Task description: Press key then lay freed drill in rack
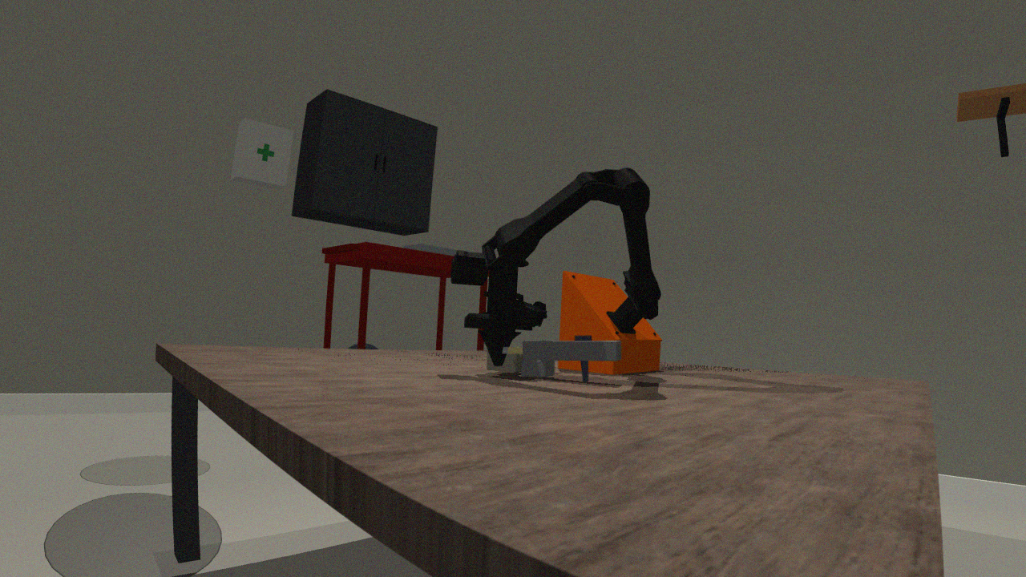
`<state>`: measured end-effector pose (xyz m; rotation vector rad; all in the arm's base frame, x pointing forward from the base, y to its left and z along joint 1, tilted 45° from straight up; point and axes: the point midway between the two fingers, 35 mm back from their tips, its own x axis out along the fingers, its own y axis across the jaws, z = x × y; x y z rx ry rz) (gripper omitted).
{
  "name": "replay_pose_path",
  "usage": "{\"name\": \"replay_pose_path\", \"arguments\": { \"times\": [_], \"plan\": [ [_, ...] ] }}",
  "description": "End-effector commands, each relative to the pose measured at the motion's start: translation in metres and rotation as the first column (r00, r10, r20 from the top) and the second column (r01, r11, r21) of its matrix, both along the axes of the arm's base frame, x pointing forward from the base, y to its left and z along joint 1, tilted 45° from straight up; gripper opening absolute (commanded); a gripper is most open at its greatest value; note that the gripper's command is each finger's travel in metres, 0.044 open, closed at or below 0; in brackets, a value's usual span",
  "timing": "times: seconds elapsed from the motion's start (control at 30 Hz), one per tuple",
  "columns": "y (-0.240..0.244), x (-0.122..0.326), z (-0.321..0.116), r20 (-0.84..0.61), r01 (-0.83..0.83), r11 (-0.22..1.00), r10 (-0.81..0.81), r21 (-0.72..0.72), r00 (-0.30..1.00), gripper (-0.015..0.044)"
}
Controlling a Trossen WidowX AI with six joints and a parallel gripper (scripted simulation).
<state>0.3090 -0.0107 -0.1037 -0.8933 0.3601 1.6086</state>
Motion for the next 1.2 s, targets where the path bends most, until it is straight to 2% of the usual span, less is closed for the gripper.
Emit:
{"name": "replay_pose_path", "arguments": {
  "times": [0.0,0.2,0.77,1.17],
  "plan": [
    [-0.004,0.001,-0.005,-0.001,-0.003,1.000,0.003,-0.002,1.000,0.0000],
    [-0.010,0.004,-0.012,-0.001,-0.003,1.000,0.003,-0.003,1.000,0.0000],
    [-0.003,0.002,-0.006,-0.001,-0.003,1.000,0.003,-0.002,1.000,0.0440],
    [0.001,0.001,-0.004,-0.002,-0.003,1.000,0.003,-0.002,1.000,0.0440]
  ]
}}
